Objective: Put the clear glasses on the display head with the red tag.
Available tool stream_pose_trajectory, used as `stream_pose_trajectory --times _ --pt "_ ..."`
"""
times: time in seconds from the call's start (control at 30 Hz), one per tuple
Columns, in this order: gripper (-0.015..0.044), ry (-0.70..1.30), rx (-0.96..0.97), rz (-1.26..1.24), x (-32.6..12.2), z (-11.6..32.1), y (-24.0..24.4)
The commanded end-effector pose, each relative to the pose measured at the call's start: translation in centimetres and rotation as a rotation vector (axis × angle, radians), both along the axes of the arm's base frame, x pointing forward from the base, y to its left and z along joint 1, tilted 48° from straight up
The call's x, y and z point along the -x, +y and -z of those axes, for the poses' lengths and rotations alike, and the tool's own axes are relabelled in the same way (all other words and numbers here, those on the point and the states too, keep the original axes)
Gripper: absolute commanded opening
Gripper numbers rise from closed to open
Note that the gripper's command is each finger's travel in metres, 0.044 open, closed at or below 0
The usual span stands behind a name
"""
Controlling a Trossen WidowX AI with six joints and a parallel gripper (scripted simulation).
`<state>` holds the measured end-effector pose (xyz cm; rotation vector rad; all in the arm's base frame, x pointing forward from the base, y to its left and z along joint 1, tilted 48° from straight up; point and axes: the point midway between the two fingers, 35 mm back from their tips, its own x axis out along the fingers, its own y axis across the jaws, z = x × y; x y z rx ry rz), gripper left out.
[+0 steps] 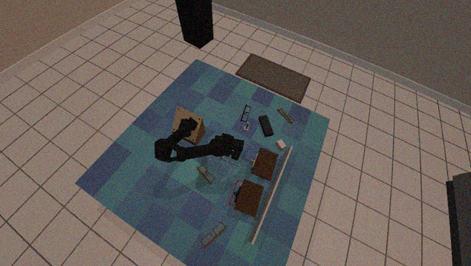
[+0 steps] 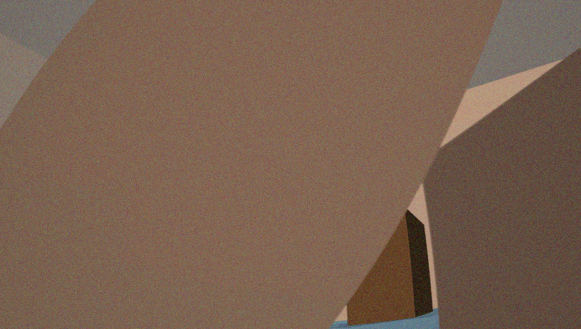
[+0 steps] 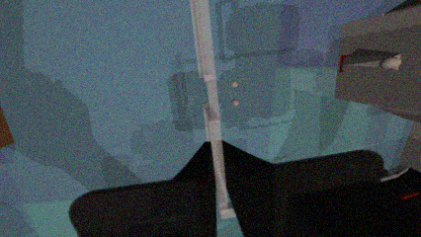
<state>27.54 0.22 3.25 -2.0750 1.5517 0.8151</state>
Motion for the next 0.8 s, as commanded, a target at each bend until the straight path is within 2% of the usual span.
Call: stream_pose_trajectory --times 0.0,0.77 --pt "0.0000 0.008 0.012 -0.002 0.1 0.4 -0.4" --pt "0.0000 0.008 0.013 -0.002 -0.2 1.7 -1.7"
